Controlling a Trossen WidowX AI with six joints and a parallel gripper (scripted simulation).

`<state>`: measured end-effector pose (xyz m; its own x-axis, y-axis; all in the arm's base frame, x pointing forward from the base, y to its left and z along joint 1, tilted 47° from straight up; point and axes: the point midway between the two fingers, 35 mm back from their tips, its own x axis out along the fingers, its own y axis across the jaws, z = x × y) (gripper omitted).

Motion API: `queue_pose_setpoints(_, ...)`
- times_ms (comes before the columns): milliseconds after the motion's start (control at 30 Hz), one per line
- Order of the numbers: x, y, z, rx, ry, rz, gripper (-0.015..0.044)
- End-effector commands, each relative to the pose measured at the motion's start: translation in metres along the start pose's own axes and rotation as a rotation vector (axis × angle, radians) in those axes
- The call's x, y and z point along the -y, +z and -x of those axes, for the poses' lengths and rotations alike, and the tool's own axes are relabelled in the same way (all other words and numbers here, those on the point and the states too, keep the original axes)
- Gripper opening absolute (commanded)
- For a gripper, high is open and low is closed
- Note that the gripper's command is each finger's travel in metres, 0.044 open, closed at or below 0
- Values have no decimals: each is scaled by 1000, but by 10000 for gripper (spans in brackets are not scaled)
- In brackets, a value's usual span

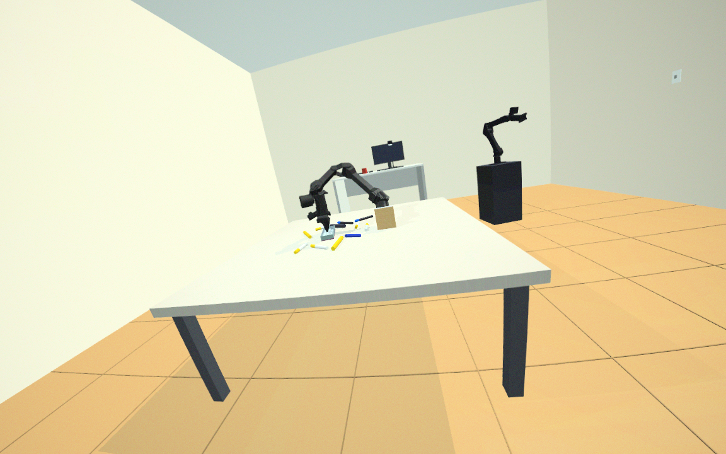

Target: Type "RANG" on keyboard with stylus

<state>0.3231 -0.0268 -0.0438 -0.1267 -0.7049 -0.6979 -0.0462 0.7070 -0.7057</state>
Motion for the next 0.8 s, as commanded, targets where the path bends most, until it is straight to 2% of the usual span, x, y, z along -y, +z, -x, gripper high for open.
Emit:
queue_pose_setpoints(0,3,4,2,2,-20,-7,0)
queue_pose_setpoints(333,6,4,2,2,-20,-7,0)
queue_pose_setpoints(500,68,4,3,2,-23,-7,0)
queue_pose_setpoints(767,71,4,3,1,-23,-7,0)
